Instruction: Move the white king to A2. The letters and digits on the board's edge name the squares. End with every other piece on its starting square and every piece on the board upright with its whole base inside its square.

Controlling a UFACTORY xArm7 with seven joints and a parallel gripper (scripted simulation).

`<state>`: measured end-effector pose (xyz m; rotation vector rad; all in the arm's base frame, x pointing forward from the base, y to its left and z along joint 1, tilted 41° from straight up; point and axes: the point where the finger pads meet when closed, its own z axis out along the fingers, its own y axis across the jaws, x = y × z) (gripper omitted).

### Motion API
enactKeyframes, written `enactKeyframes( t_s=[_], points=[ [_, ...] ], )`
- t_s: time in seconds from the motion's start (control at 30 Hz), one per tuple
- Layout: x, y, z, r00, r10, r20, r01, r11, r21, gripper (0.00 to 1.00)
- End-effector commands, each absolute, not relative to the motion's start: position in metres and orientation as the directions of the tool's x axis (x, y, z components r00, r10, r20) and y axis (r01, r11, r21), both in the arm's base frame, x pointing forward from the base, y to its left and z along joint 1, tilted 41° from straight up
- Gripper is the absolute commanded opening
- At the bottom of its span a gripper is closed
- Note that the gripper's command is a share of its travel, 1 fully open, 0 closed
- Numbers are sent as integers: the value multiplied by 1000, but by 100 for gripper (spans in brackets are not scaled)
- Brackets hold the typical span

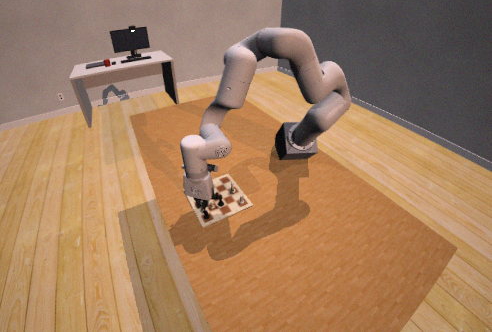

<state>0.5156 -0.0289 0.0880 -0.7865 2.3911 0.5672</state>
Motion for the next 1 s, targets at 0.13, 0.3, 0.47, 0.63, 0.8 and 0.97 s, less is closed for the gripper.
enactKeyframes(
  t_s=[0.13, 0.3, 0.47, 0.63, 0.8, 0.97],
  points=[
    [516, -30, 89, -675, -404, -618, -637, 741, 212, 17],
    [516, -30, 89, -675, -404, -618, -637, 741, 212, 25],
    [516, -30, 89, -675, -404, -618, -637, 741, 212, 42],
    [516, -30, 89, -675, -404, -618, -637, 741, 212, 42],
    [516, -30, 89, -675, -404, -618, -637, 741, 212, 42],
    [515, -33, 92, -675, -404, -618, -637, 741, 212, 42]
  ],
)
